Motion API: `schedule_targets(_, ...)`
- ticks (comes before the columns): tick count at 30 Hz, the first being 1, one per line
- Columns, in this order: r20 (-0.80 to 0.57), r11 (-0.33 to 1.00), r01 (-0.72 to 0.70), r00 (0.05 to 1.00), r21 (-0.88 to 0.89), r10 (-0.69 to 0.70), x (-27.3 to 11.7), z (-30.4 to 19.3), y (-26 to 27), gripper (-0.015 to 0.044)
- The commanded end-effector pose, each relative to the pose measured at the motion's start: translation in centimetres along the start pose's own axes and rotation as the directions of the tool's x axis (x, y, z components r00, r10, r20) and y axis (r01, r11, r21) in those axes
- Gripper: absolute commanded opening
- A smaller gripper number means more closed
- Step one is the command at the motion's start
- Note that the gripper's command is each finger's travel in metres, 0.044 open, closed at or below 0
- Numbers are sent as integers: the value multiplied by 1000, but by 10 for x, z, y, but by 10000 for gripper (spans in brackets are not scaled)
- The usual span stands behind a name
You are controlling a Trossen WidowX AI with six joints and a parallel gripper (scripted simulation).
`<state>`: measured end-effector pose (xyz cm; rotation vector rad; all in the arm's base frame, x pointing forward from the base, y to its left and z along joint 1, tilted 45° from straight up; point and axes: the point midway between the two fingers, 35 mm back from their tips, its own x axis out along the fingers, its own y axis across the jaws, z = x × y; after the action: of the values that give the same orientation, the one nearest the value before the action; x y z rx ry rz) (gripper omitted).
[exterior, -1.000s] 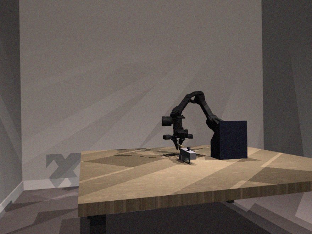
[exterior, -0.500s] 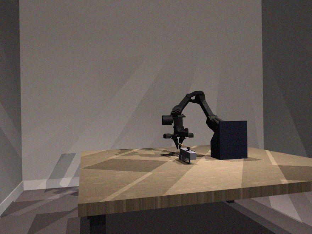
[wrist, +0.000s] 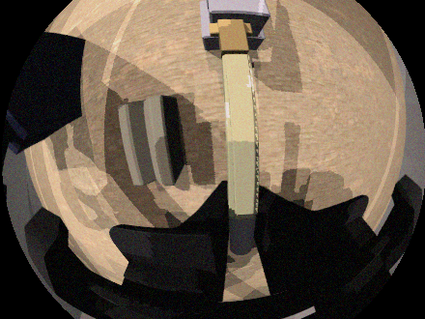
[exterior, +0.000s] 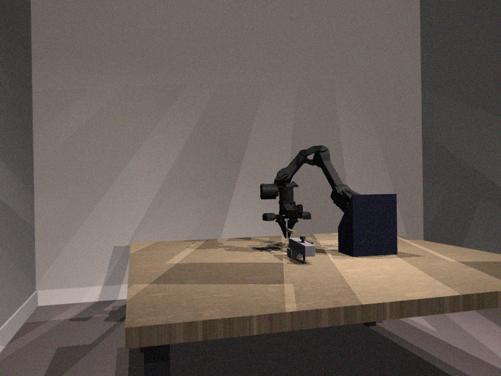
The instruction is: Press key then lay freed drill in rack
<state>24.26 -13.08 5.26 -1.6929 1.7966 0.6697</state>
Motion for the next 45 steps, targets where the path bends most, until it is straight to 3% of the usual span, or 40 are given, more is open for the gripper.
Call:
schedule_targets(1, -3, 1000, 4, 1000, 7, -4, -3, -1, -2, 0)
schedule_targets(45, -3, 1000, 4, 1000, 7, -4, -11, -3, 5, 0)
